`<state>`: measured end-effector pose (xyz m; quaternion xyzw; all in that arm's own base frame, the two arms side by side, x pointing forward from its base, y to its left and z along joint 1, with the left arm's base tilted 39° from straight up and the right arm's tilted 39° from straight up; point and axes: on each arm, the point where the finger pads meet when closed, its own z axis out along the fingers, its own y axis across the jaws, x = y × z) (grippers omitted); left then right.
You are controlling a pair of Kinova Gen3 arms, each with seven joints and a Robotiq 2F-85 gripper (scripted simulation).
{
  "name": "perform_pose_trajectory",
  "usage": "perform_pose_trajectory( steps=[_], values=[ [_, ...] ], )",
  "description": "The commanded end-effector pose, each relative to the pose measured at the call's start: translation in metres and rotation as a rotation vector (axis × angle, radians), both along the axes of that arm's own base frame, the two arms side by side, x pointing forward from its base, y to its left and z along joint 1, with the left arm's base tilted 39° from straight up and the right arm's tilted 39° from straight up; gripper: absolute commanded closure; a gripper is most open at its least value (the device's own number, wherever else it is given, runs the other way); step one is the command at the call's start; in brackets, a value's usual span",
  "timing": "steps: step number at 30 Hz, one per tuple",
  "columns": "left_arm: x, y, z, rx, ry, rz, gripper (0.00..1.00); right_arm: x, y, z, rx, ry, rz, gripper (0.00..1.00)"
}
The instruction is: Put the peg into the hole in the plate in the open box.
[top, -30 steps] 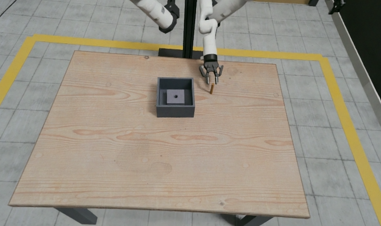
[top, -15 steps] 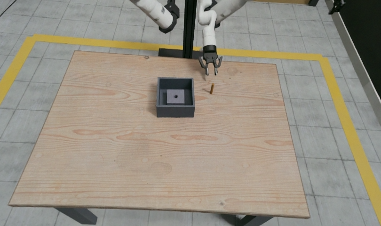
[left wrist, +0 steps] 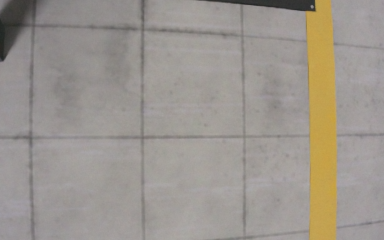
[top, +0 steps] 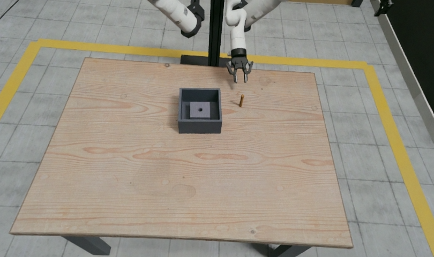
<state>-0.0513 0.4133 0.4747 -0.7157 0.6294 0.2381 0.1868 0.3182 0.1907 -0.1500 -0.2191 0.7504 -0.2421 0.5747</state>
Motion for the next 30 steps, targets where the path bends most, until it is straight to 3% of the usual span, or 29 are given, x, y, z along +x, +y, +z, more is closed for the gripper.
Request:
perform_pose_trajectory(
  steps=[1,15,30],
  values=[
    [-0.0003,-0.0002,0.0008,0.002,0.0,0.0,0.002,-0.0002,0.0006,0.0003,0.001,0.0,0.0,0.526],
    [-0.0003,-0.0002,0.0008,0.002,0.0,0.0,0.002,-0.0006,0.0014,0.001,0.0,0.014,-0.011,0.526],
    [-0.0003,-0.0002,0.0008,0.002,0.0,0.0,0.002,-0.0014,0.0047,0.0055,-0.004,0.079,-0.061,0.526]
  ],
)
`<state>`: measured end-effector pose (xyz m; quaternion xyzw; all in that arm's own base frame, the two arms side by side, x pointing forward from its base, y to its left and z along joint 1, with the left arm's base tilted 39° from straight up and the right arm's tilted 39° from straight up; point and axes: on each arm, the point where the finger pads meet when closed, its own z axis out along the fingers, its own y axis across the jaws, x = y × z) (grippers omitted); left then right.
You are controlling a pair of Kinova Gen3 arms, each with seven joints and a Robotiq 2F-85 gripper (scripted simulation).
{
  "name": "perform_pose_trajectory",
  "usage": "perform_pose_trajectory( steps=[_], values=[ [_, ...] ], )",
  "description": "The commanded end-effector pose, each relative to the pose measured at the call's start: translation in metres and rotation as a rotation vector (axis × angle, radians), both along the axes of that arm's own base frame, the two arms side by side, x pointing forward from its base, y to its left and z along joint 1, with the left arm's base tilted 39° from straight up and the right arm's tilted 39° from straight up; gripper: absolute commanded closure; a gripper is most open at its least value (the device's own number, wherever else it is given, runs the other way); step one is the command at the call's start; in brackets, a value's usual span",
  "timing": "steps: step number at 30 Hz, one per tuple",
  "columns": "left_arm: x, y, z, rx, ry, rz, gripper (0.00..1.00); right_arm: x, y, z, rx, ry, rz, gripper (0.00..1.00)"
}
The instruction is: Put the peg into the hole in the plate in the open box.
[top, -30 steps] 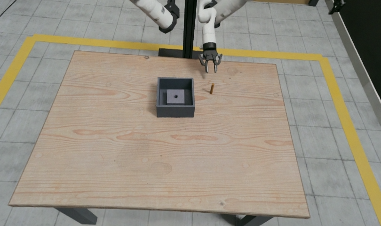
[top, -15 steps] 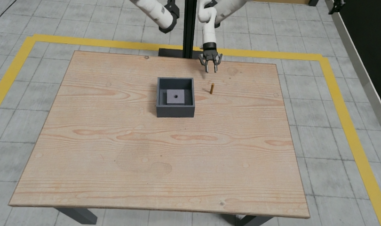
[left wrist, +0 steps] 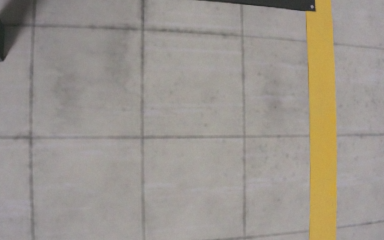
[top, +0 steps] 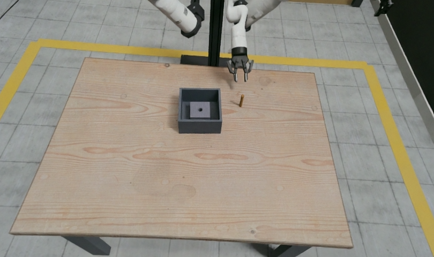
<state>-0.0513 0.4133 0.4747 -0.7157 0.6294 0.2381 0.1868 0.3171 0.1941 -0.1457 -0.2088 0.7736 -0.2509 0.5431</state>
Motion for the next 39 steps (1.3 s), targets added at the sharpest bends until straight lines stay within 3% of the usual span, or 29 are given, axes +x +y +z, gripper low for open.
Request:
perform_pose_trajectory(
  steps=[1,39],
  values=[
    [0.0,0.0,0.001,0.002,0.0,0.0,0.002,0.0,0.002,0.002,-0.001,0.021,-0.016,0.526],
    [0.0,0.0,0.001,0.002,0.0,0.0,0.002,-0.006,0.018,0.023,-0.021,0.343,-0.268,0.526]
  ],
)
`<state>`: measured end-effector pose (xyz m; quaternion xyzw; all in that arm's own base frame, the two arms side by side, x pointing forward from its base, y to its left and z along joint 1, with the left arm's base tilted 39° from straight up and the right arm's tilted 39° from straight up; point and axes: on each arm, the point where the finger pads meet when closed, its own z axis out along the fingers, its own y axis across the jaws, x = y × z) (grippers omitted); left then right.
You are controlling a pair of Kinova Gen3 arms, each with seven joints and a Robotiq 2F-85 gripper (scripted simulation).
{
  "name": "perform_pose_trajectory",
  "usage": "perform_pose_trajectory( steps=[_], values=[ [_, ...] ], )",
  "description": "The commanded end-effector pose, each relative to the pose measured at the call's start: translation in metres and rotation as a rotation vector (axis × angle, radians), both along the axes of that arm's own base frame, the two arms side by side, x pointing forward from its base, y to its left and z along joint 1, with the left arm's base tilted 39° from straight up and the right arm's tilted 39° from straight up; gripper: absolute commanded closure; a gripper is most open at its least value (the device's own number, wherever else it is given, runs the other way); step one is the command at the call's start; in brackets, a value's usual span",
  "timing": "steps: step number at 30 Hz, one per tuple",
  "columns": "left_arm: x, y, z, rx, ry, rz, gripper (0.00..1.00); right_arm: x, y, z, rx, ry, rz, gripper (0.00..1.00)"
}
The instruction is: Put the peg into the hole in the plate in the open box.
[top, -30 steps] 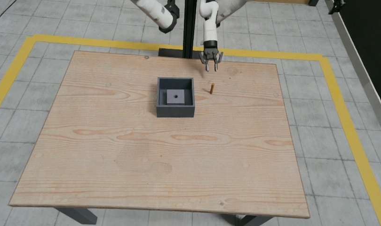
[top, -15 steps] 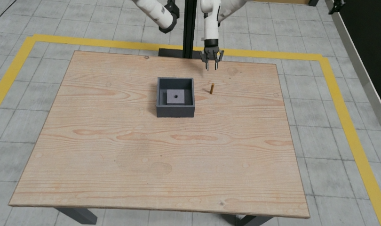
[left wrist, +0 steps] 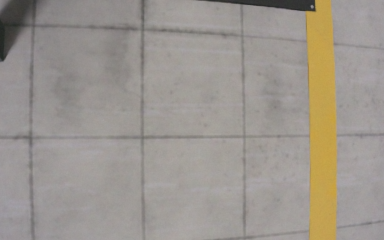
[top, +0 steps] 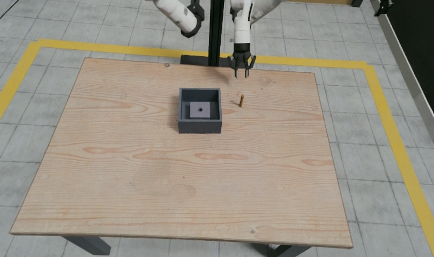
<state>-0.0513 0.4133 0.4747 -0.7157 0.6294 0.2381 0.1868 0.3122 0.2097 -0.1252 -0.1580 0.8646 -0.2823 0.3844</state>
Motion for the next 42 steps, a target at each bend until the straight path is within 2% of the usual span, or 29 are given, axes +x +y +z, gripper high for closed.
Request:
perform_pose_trajectory(
  steps=[1,9,11,26,28,42],
  values=[
    [0.0,0.0,0.001,0.002,0.0,0.0,0.002,-0.001,0.003,0.003,-0.009,0.045,-0.042,0.526],
    [0.0,0.0,0.001,0.002,0.0,0.0,0.002,-0.002,0.007,0.008,-0.014,0.12,-0.1,0.526],
    [0.0,0.0,0.001,0.002,0.0,0.0,0.002,-0.002,0.007,0.008,-0.014,0.12,-0.1,0.526],
    [0.0,0.0,0.001,0.002,0.0,0.0,0.002,-0.004,0.014,0.017,-0.024,0.258,-0.208,0.526],
    [0.0,0.0,0.001,0.002,0.0,0.0,0.002,-0.004,0.014,0.017,-0.024,0.258,-0.208,0.526],
    [0.0,0.0,0.001,0.002,0.0,0.0,0.002,-0.006,0.02,0.025,-0.032,0.377,-0.301,0.526]
  ],
)
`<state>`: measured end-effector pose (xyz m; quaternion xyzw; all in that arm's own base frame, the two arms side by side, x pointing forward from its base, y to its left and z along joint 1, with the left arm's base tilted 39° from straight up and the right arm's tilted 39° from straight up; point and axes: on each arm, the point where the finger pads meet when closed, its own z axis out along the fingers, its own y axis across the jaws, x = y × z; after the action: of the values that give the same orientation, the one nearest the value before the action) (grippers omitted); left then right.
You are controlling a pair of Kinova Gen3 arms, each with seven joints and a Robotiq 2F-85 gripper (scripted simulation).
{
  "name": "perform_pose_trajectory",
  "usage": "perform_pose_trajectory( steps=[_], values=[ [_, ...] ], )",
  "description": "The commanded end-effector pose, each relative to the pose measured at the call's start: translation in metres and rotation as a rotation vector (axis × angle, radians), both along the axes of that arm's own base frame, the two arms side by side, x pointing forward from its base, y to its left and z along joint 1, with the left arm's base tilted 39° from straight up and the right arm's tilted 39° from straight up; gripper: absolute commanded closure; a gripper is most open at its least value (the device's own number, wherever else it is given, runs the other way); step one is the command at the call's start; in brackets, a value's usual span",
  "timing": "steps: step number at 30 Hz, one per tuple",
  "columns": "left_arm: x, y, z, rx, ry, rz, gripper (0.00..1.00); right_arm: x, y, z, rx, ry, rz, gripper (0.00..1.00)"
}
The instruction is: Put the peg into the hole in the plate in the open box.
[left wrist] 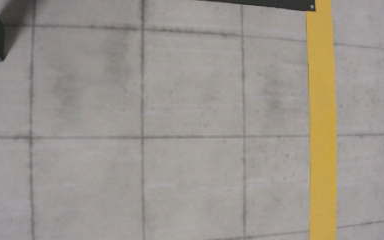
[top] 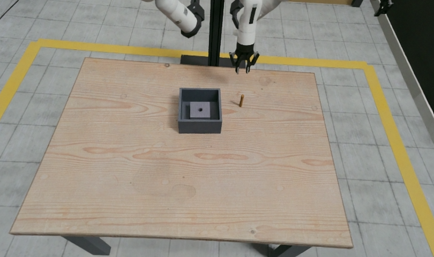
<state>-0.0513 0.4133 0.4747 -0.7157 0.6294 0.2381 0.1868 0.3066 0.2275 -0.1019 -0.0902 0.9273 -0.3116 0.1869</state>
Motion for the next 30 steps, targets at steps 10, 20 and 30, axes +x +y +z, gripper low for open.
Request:
perform_pose_trajectory(
  steps=[10,20,30],
  values=[
    [-0.0003,-0.0002,0.0008,0.002,0.0,0.0,0.002,-0.0013,0.0052,0.0059,-0.009,0.09,-0.07,0.526],
    [-0.0003,-0.0002,0.0008,0.002,0.0,0.0,0.002,-0.0019,0.0073,0.0086,-0.013,0.133,-0.105,0.526],
    [-0.0003,-0.0002,0.0008,0.002,0.0,0.0,0.002,-0.0025,0.009,0.0109,-0.014,0.166,-0.13,0.526]
  ],
)
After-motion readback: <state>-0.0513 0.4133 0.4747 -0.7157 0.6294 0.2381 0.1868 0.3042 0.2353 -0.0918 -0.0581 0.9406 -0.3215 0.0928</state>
